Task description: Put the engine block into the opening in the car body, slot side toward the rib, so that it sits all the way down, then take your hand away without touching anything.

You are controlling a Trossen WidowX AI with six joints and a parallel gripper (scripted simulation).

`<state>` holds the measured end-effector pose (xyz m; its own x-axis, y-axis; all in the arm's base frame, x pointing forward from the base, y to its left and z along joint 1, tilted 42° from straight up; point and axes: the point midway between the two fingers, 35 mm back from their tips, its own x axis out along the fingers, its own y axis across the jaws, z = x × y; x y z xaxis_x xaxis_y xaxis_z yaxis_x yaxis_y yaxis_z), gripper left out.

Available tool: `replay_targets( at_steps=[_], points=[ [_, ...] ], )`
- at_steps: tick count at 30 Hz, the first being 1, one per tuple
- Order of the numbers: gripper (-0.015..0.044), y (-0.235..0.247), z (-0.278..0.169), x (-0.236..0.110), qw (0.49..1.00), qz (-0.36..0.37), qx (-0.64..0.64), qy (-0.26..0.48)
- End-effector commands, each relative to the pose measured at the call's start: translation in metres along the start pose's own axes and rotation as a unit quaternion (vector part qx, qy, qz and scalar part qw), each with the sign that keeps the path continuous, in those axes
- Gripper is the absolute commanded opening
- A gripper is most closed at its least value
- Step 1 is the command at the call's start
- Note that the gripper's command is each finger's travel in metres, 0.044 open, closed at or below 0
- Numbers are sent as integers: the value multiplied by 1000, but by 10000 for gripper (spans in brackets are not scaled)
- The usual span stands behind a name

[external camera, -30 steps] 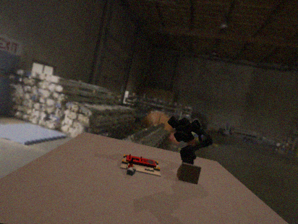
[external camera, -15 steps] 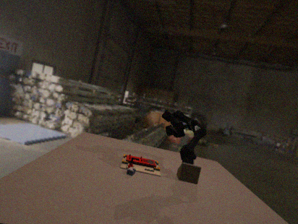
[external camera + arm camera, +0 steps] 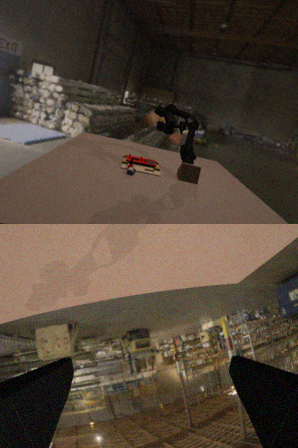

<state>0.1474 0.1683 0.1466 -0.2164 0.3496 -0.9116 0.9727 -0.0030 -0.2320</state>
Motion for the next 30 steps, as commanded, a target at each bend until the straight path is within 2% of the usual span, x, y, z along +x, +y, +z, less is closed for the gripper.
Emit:
replay_targets(
  at_steps=[1, 16, 30],
  points=[
    [440, 18, 0, 3, 998, 4, -39, -42],
    [440, 87, 8, 17, 961, -5, -194, -198],
    [440, 149, 18, 38, 878, -60, -337, -334]
  ],
)
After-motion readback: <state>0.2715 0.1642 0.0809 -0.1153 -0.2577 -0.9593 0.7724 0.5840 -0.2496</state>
